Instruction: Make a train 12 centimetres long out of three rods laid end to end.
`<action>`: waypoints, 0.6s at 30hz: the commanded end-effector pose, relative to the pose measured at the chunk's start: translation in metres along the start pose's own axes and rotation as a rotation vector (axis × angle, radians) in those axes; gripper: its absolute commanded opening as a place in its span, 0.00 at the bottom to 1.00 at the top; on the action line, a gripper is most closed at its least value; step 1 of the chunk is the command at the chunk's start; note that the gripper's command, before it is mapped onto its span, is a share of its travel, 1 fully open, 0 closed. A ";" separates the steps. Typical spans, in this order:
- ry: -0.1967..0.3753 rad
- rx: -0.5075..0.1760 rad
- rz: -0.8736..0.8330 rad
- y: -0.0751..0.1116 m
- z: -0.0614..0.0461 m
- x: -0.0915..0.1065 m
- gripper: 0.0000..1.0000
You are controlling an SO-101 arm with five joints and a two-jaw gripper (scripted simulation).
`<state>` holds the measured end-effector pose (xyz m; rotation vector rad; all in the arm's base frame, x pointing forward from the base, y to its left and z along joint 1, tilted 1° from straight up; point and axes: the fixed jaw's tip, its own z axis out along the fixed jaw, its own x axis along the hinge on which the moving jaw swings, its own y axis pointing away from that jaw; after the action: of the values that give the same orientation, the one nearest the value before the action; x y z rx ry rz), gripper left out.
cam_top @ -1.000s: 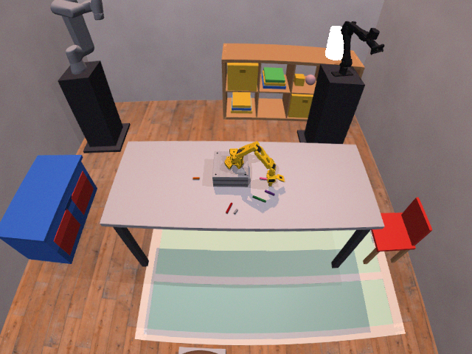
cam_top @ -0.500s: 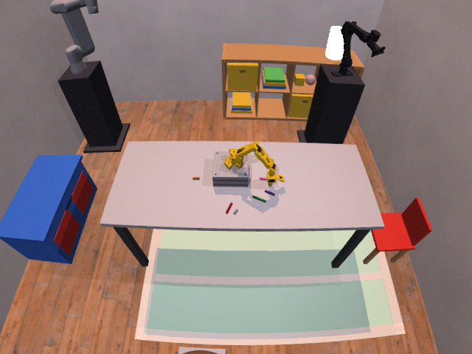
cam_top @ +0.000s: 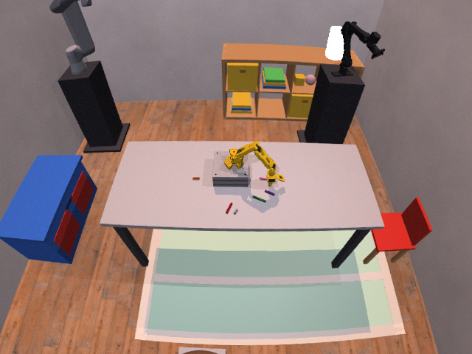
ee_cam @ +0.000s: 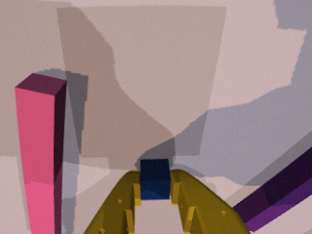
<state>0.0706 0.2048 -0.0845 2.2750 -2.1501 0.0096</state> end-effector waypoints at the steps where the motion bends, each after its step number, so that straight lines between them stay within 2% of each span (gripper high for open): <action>1: -0.011 0.004 -0.001 -0.002 -0.011 -0.003 0.00; 5: -0.012 0.004 -0.001 -0.003 -0.020 -0.003 0.00; 7: -0.012 0.004 -0.001 -0.003 -0.020 -0.003 0.00; 13: -0.012 0.004 -0.001 -0.004 -0.031 -0.003 0.00; 18: -0.012 0.004 -0.001 -0.004 -0.034 -0.002 0.00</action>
<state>0.0738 0.2103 -0.0545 2.2882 -2.1598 -0.0011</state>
